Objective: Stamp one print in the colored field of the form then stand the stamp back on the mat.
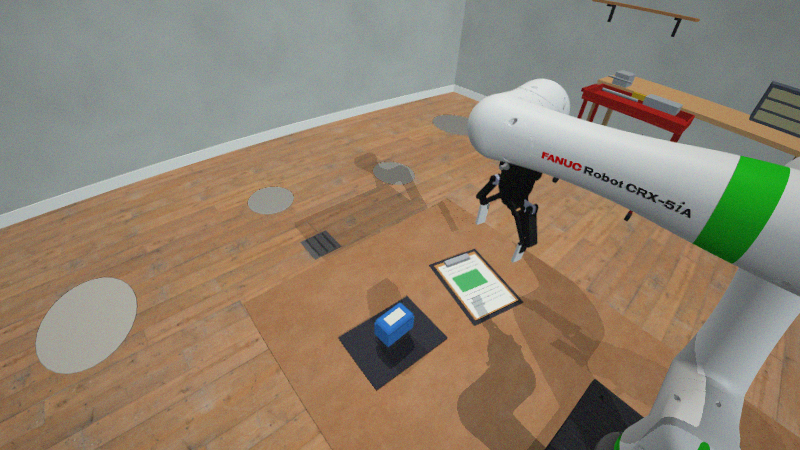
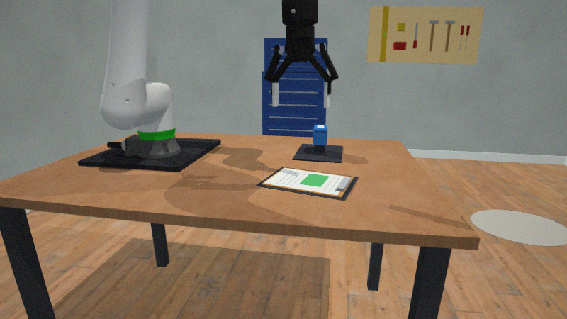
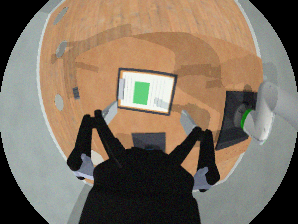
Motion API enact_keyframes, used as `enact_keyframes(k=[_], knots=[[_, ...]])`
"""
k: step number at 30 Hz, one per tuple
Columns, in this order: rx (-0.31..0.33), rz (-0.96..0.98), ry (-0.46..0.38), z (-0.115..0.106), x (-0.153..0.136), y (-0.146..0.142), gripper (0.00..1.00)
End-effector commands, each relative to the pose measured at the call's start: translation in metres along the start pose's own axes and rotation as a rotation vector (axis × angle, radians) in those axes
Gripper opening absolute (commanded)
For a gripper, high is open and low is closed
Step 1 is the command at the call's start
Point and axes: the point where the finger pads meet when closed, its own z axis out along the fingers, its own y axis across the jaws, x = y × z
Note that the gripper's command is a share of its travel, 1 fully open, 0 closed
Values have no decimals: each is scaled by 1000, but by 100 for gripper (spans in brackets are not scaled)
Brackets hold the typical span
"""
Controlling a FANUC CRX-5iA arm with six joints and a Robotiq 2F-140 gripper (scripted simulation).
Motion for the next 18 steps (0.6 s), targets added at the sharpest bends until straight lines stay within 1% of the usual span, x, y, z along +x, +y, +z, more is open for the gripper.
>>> enact_keyframes(k=[1,5,8,10,12,15,18], knots=[[-30,-274,-41,1,0,0,55],[-31,-285,-43,2,-5,1,55],[-31,-285,-43,3,-18,2,55],[-31,-285,-43,5,-32,3,55],[-31,-285,-43,5,-32,3,55],[-31,-285,-43,9,-62,6,55],[-31,-285,-43,13,-99,10,55]])
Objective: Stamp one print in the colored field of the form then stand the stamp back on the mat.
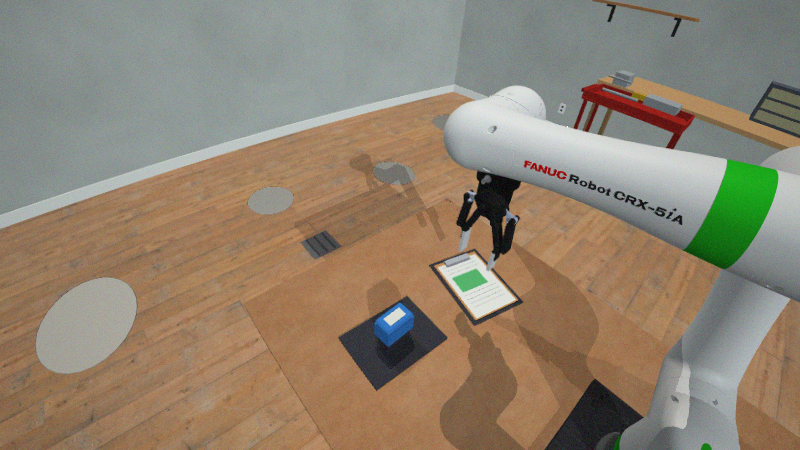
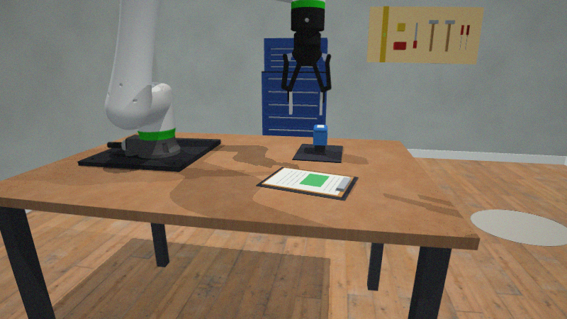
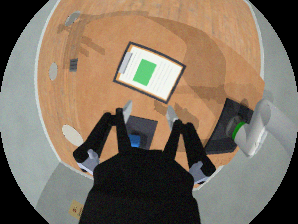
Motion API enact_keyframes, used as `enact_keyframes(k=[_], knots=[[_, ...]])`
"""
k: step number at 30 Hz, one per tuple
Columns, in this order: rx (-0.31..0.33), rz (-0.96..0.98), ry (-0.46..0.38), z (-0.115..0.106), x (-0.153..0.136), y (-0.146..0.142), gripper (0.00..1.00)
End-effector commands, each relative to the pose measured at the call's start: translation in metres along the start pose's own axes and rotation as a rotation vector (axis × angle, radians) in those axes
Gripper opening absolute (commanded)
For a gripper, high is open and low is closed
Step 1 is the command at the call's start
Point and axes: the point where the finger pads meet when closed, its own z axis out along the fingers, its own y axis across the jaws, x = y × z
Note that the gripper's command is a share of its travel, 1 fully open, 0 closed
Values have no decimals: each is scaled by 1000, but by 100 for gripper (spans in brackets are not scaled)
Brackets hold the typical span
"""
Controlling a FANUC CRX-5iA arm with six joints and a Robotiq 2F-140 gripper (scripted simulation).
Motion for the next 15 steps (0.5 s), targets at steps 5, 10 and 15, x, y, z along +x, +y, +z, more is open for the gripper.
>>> enact_keyframes(k=[5,10,15], knots=[[1,2,1,17,-101,-20,55],[1,2,1,27,-157,-31,55],[1,2,1,34,-201,-40,55]])
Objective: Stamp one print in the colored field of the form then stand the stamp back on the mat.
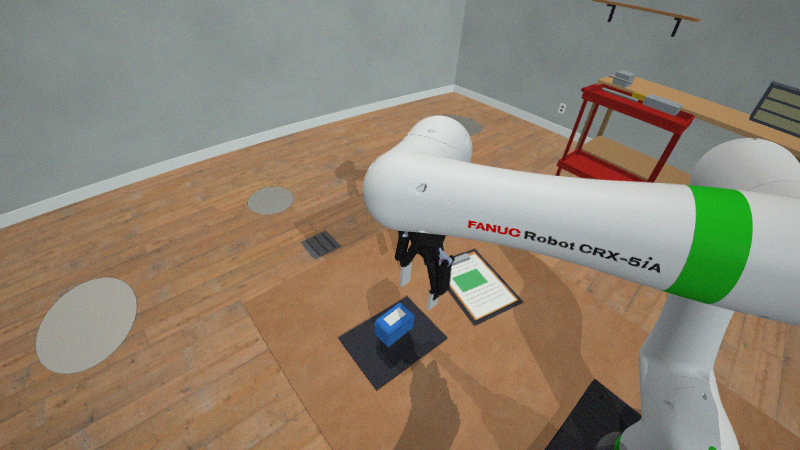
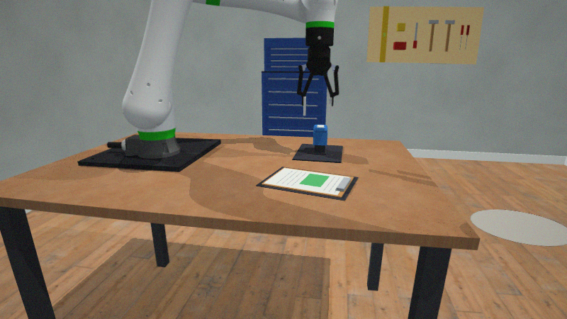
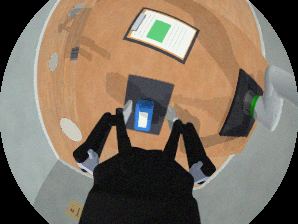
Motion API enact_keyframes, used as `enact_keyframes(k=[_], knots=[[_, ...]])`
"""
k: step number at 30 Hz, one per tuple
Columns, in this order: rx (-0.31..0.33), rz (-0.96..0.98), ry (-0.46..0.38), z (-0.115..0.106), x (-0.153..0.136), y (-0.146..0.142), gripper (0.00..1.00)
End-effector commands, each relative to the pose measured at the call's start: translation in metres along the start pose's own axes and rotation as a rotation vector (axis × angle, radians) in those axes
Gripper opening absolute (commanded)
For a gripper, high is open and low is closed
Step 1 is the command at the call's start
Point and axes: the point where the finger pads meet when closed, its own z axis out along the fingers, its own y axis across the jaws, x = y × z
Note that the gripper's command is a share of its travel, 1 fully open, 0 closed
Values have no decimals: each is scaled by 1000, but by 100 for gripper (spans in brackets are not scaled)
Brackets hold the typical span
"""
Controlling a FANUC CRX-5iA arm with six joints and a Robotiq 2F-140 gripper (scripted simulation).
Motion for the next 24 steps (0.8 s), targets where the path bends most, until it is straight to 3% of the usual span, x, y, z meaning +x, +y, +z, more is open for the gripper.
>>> enact_keyframes(k=[1,7,24], knots=[[0,2,2,6,-35,-9,55],[0,2,2,10,-58,-14,55],[0,2,2,14,-59,-14,55]])
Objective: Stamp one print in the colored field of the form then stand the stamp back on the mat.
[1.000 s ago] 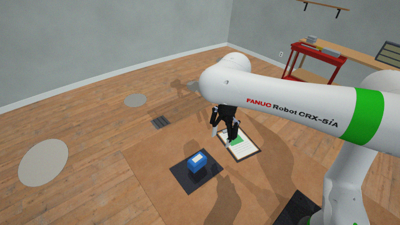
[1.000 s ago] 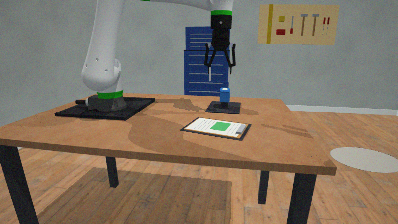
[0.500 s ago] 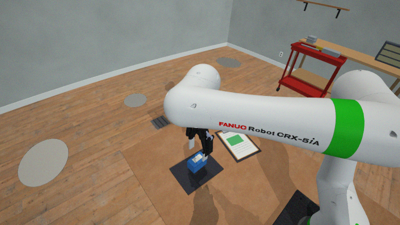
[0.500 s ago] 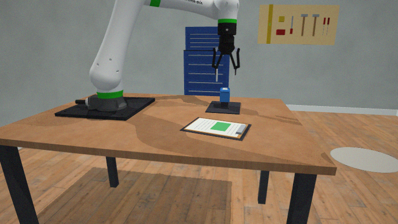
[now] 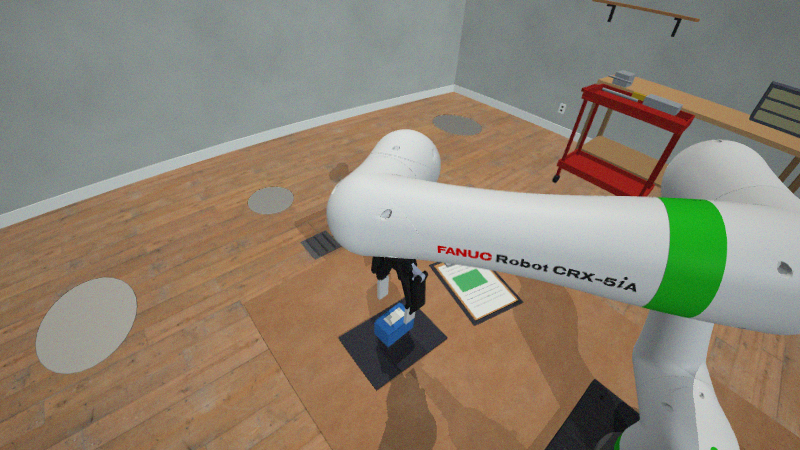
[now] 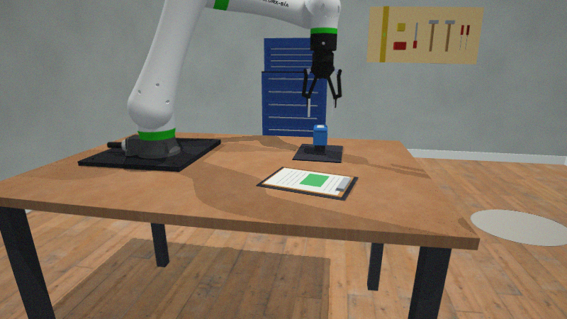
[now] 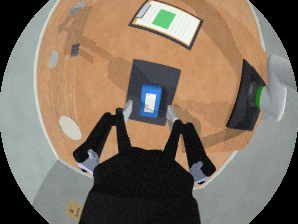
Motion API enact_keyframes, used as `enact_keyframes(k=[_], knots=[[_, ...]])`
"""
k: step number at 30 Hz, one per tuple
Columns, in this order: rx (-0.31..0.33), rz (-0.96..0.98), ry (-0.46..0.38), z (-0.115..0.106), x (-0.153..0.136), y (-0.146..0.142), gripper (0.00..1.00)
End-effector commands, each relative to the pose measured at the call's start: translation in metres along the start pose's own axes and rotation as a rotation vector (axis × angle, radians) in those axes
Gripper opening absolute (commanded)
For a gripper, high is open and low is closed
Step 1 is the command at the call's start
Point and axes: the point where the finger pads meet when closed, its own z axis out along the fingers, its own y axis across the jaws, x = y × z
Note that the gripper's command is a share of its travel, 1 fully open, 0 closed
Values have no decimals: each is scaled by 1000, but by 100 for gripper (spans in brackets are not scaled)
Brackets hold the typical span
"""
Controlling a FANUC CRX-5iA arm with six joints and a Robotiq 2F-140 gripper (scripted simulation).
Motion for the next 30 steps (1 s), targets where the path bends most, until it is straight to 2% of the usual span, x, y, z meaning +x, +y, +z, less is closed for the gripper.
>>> enact_keyframes(k=[1,7,21,30], knots=[[0,0,0,3,0,0,55],[0,0,0,15,0,0,55],[0,0,0,78,0,0,55],[0,0,0,95,0,0,55]])
